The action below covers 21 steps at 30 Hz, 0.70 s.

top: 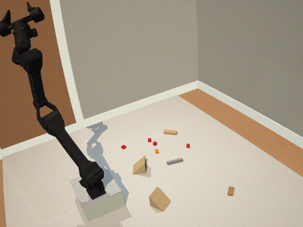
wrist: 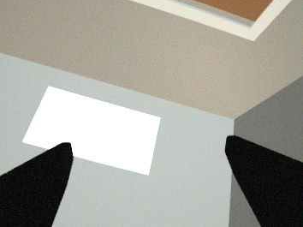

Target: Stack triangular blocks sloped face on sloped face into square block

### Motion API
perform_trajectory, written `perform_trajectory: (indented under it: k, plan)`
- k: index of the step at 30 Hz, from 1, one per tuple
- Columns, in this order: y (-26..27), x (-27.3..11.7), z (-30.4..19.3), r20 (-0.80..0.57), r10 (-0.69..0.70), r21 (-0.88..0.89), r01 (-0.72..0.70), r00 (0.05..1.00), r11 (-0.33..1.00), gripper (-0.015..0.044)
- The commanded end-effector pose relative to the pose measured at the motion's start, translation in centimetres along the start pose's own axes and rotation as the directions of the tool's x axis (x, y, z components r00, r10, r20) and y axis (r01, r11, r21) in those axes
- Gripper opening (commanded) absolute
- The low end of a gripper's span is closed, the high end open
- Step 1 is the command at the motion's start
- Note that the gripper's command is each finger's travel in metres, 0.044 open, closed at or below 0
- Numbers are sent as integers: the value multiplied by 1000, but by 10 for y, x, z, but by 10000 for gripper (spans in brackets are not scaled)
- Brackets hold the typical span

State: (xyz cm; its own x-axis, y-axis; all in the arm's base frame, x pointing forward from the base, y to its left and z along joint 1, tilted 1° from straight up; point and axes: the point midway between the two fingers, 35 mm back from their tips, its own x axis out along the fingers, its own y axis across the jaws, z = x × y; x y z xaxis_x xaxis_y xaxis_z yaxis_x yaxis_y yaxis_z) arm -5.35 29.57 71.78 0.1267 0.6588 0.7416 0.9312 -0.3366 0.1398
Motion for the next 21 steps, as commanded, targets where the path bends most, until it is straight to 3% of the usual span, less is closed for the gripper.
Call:
perform_trajectory:
  k: [1, 5, 14, 21]
  plan:
    - [1, 0, -1, -5, 1, -1, -1, 1000, 1000, 426]
    - [20, -10, -32, -119, 22, 0, -22, 993, 1000, 440]
    - [84, -63, -132, -371, 162, 367, -16, 914, 930, 440]
    - [158, -119, -185, -502, 331, 626, 72, 799, 776, 440]
